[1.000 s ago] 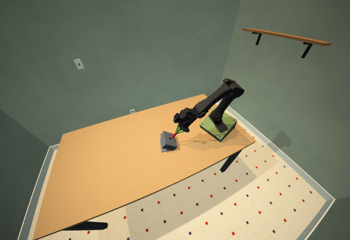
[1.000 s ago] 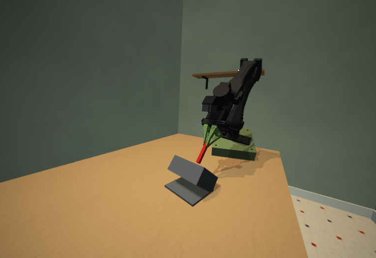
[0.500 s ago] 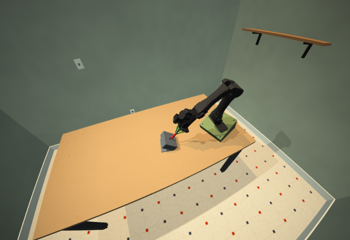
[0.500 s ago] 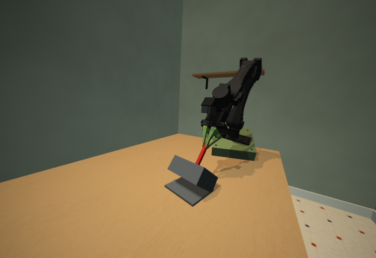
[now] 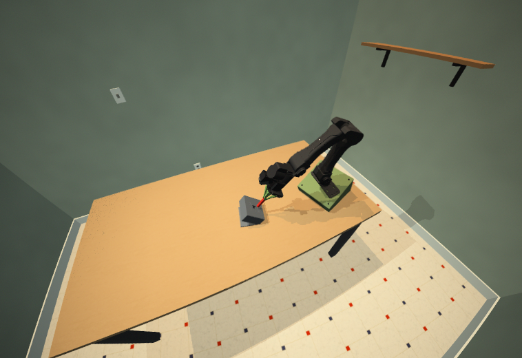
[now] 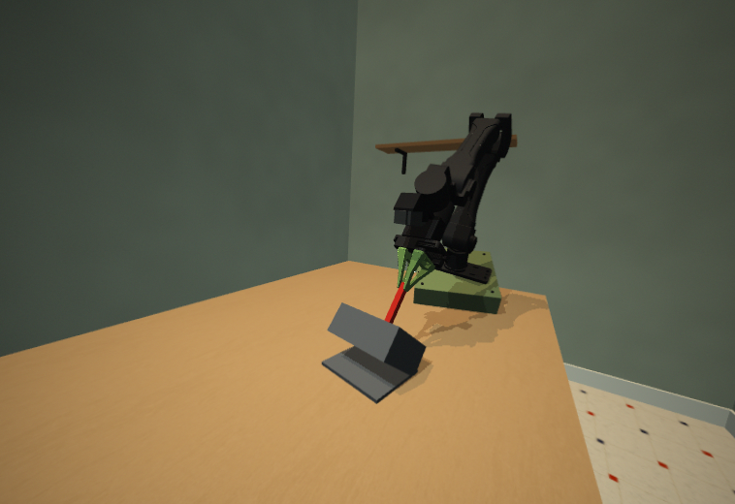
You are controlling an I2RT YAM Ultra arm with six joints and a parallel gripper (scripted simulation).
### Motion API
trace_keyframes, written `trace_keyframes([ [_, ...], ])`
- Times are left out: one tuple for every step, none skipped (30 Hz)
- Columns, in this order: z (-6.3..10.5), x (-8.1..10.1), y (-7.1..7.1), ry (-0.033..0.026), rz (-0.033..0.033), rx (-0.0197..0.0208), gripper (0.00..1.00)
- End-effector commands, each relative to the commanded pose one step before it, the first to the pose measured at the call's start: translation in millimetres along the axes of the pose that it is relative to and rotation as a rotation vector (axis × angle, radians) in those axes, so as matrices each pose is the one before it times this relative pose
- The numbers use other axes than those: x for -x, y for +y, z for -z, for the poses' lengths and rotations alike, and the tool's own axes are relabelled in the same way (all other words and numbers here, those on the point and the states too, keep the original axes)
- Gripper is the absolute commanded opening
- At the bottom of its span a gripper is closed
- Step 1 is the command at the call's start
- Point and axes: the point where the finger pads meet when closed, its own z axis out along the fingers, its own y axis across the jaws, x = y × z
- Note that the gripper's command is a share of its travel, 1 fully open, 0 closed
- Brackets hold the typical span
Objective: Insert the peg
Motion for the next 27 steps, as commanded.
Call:
trace_keyframes([
  [15.29,23.73,3.27,-0.05450,-0.00298,0.00821,0.00],
  [1.16,0.51,0.10,0.00000,0.00000,0.00000,0.00],
  [1.14,0.55,0.11,0.00000,0.00000,0.00000,0.00],
  [1.11,0.62,0.12,0.00000,0.00000,0.00000,0.00],
  [1.01,0.77,0.14,0.00000,0.00000,0.00000,0.00],
  [0.44,0.95,0.17,-0.00001,0.00000,0.00000,0.00],
  [-0.40,0.33,0.05,-0.00001,0.00000,0.00000,0.00],
  [-0.85,0.15,0.02,-0.00001,0.00000,0.00000,0.00],
  [-1.20,0.04,-0.01,-0.00002,0.00000,0.00000,0.00],
  [-1.26,-0.05,-0.03,-0.00001,0.00000,0.00000,0.00],
  [-1.26,-0.08,-0.04,-0.00001,0.00000,0.00000,0.00],
  [-1.27,-0.07,-0.04,-0.00001,0.00000,0.00000,0.00],
  [0.00,0.00,0.00,0.00000,0.00000,0.00000,0.00],
  [0.00,0.00,0.00,0.00000,0.00000,0.00000,0.00],
  [-1.27,-0.07,-0.04,-0.00001,0.00000,0.00000,0.00],
  [-1.27,-0.06,-0.04,-0.00001,0.00000,0.00000,0.00],
  [-1.27,-0.07,-0.04,-0.00001,0.00000,0.00000,0.00],
  [-1.26,-0.08,-0.04,-0.00001,0.00000,0.00000,0.00],
  [-1.26,-0.10,-0.04,-0.00001,0.00000,0.00000,0.00],
  [-1.26,-0.11,-0.04,-0.00001,0.00000,0.00000,0.00],
  [-1.27,-0.07,-0.03,-0.00001,0.00000,0.00000,0.00],
  [-1.27,0.02,-0.01,-0.00002,0.00000,0.00000,0.00],
  [-1.24,0.15,0.02,-0.00002,0.00000,0.00000,0.00],
  [-0.91,0.33,0.06,-0.00002,0.00000,0.00000,0.00],
  [-0.37,0.51,0.10,-0.00002,0.00000,0.00000,0.00],
  [0.17,0.52,0.10,-0.00001,0.00000,0.00000,0.00],
  [0.49,0.53,0.11,-0.00001,0.00000,0.00000,0.00],
])
